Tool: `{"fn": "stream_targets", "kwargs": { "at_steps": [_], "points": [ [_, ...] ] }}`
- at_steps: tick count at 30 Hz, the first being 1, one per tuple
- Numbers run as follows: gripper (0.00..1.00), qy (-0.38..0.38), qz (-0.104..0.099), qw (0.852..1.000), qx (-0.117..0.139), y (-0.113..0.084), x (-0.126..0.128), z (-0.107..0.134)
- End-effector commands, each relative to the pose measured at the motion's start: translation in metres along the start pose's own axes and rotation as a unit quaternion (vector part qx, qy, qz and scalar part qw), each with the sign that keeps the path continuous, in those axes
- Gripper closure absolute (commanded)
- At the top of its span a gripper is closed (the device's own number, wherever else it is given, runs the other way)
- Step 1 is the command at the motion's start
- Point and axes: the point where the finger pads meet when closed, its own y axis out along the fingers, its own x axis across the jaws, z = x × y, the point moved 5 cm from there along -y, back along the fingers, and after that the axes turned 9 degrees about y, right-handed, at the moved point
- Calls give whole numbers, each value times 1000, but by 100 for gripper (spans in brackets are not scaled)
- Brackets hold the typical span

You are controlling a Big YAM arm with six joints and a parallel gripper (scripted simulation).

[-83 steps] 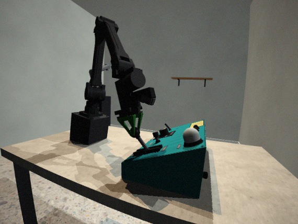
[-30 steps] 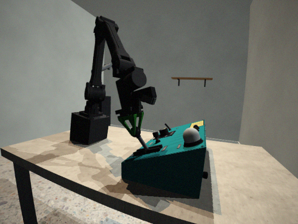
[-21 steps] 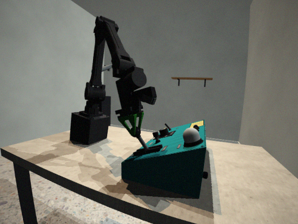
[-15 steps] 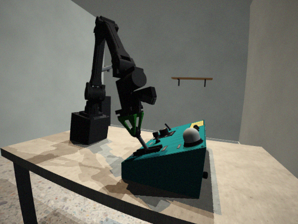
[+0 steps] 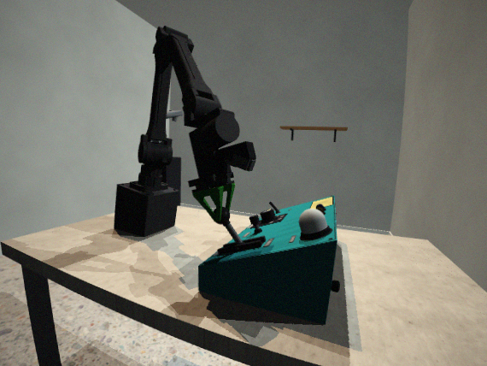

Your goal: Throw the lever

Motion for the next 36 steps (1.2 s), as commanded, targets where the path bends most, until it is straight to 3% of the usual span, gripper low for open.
{"fn": "stream_targets", "kwargs": {
  "at_steps": [1, 36],
  "points": [
    [100, -9, -1, 997, -70, -14, 6, -71],
    [100, -8, -1, 997, -71, -9, 9, -87]
  ]
}}
